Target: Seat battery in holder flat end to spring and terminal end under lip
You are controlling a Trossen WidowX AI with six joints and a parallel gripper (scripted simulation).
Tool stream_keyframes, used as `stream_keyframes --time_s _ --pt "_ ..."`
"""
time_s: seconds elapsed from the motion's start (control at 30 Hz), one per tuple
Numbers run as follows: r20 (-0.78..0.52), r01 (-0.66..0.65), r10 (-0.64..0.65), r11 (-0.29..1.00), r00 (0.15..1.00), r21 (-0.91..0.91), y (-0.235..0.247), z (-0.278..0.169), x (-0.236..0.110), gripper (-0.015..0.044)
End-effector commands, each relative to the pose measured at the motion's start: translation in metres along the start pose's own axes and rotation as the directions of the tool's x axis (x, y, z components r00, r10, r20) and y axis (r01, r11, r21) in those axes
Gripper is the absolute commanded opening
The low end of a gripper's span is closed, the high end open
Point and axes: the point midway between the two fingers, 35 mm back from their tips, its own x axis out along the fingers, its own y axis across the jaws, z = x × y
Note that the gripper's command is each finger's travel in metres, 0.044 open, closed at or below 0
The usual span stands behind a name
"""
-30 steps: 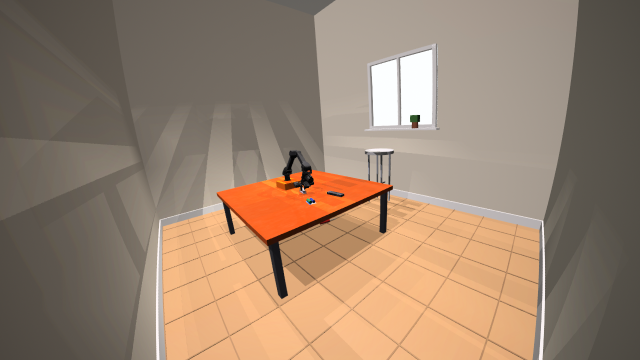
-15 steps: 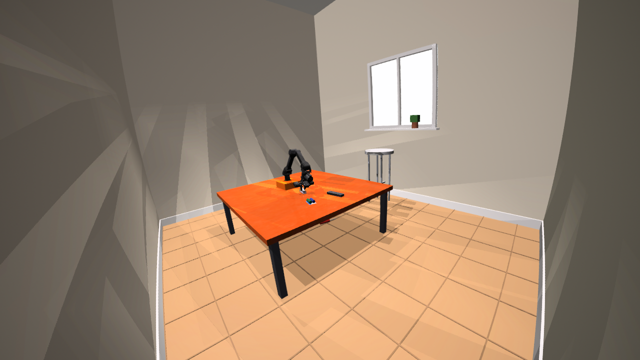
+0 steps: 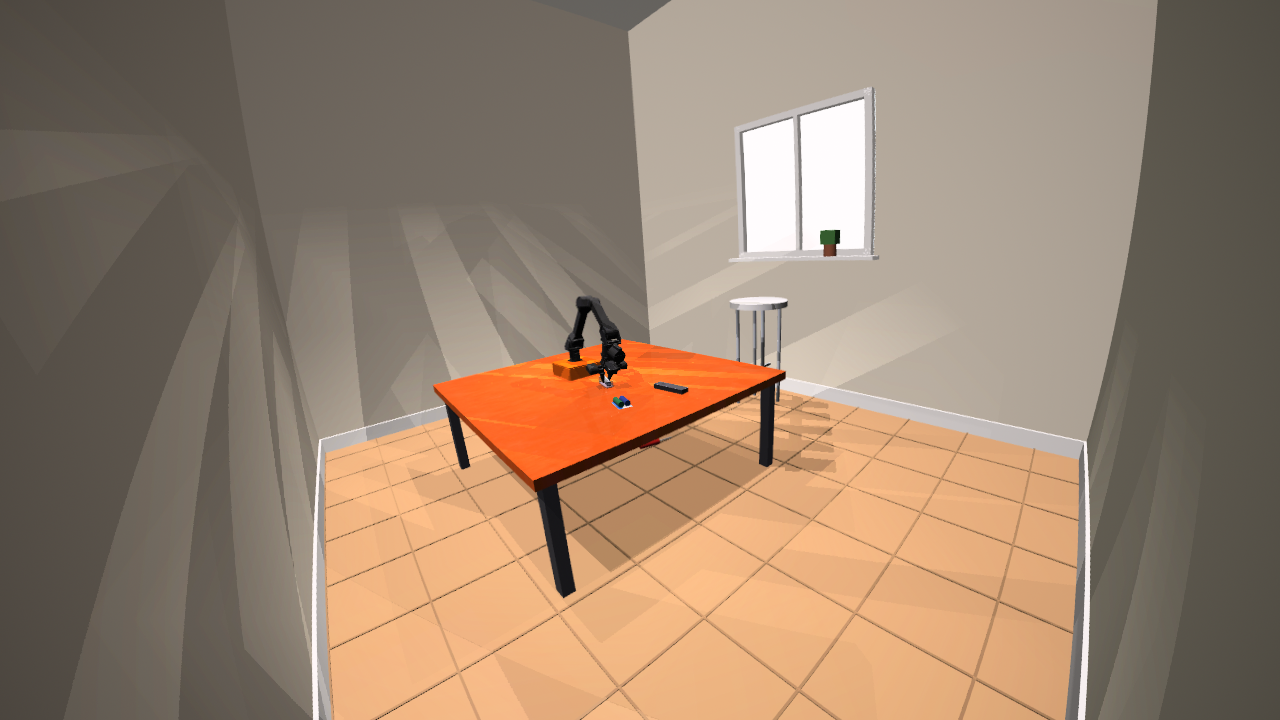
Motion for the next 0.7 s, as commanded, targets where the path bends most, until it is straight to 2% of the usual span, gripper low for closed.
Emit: stream_keyframes --time_s 0.0,0.67 --pt "0.052 0.004 -0.004 1.0 0.999 0.003 -0.0002 0.0075 -0.001 0.0081" --pt "0.138 0.002 -0.003 1.0 0.99 0.008 -0.0002 0.004 0.0015 0.0081"
